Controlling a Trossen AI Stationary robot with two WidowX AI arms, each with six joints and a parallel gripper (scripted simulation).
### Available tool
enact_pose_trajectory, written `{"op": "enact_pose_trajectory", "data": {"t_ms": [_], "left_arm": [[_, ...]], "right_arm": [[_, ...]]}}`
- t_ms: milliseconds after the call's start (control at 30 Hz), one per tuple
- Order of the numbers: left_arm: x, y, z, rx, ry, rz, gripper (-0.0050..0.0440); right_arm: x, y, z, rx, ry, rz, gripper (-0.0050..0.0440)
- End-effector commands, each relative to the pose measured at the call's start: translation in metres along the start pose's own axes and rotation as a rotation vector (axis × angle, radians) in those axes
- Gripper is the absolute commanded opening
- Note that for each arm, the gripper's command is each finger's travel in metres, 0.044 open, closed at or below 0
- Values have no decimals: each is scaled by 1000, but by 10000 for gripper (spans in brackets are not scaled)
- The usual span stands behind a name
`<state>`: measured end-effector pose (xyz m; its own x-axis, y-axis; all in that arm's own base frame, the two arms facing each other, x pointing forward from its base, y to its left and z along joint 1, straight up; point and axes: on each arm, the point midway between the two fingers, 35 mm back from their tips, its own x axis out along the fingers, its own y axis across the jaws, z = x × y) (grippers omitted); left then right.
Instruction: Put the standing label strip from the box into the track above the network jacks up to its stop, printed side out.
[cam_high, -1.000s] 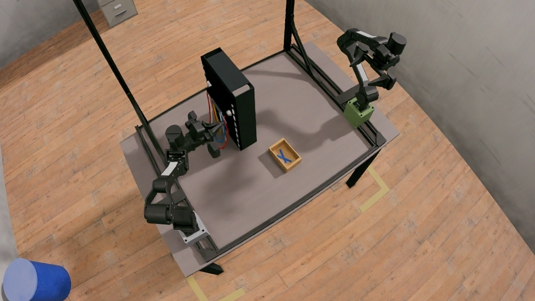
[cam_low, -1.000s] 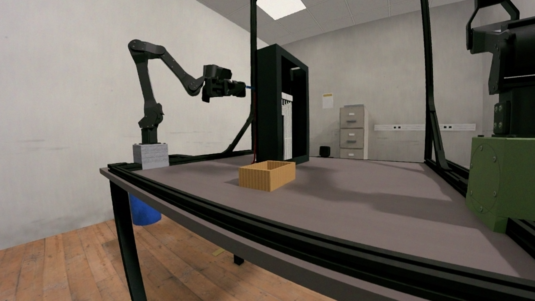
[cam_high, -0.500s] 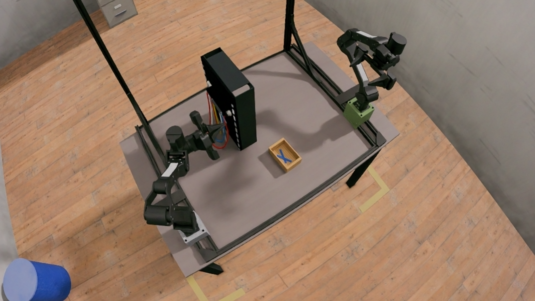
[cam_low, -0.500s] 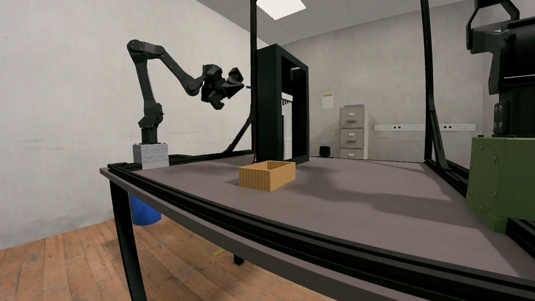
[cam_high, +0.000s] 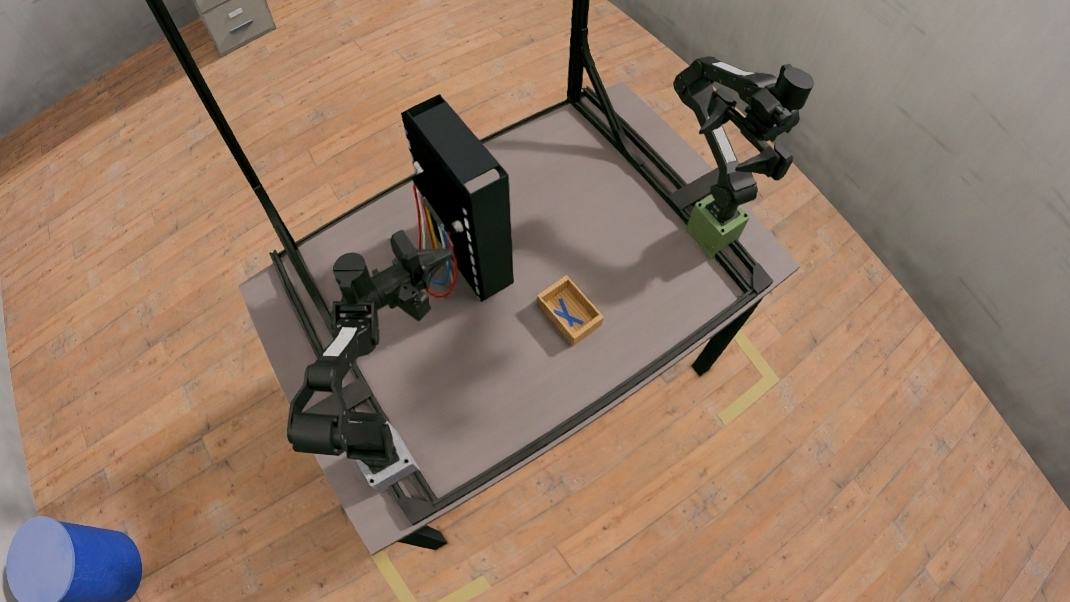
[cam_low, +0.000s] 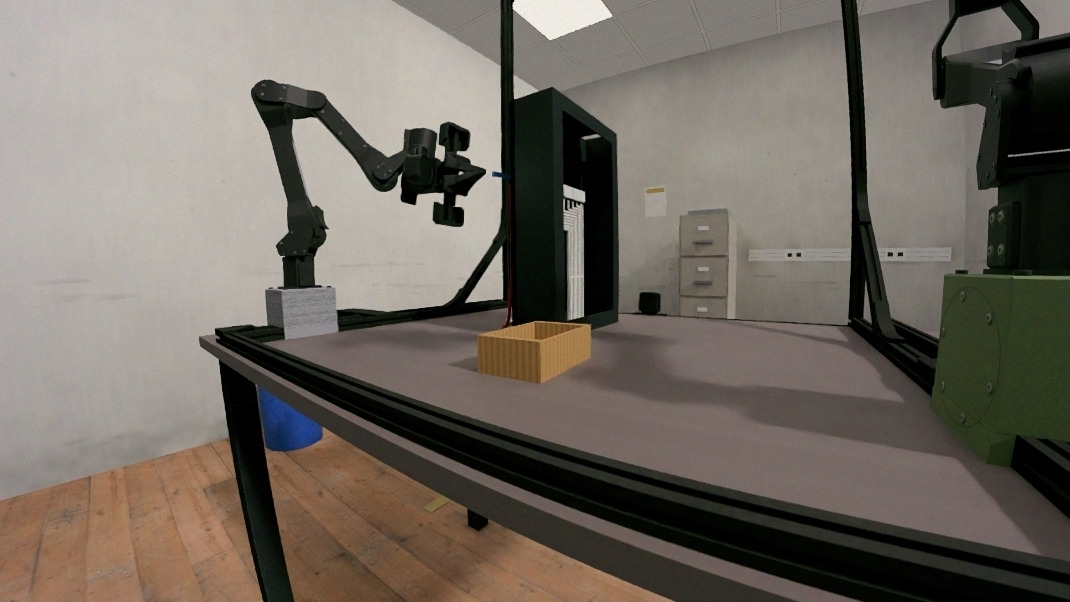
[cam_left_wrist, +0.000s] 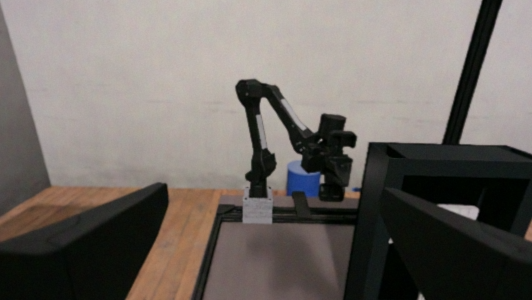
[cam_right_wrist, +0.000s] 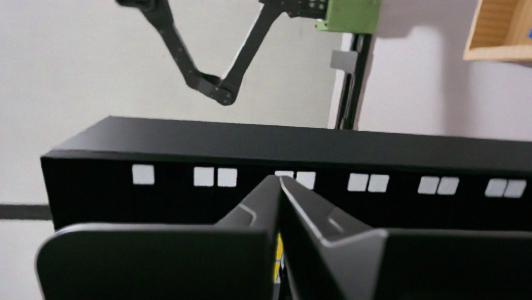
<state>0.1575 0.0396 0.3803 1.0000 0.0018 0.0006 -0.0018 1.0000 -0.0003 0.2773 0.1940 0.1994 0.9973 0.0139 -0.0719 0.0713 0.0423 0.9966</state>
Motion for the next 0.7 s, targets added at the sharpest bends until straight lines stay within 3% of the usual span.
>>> {"op": "enact_pose_trajectory", "data": {"t_ms": [0, 233, 667], "left_arm": [[0, -1, 3, 6, -1, 0, 440], [0, -1, 3, 6, -1, 0, 440], [0, -1, 3, 6, -1, 0, 440]], "right_arm": [[-1, 6, 3, 68, -5, -1, -50], [24, 8, 0, 57, -1, 0, -50], [24, 9, -14, 59, -2, -3, -50]]}}
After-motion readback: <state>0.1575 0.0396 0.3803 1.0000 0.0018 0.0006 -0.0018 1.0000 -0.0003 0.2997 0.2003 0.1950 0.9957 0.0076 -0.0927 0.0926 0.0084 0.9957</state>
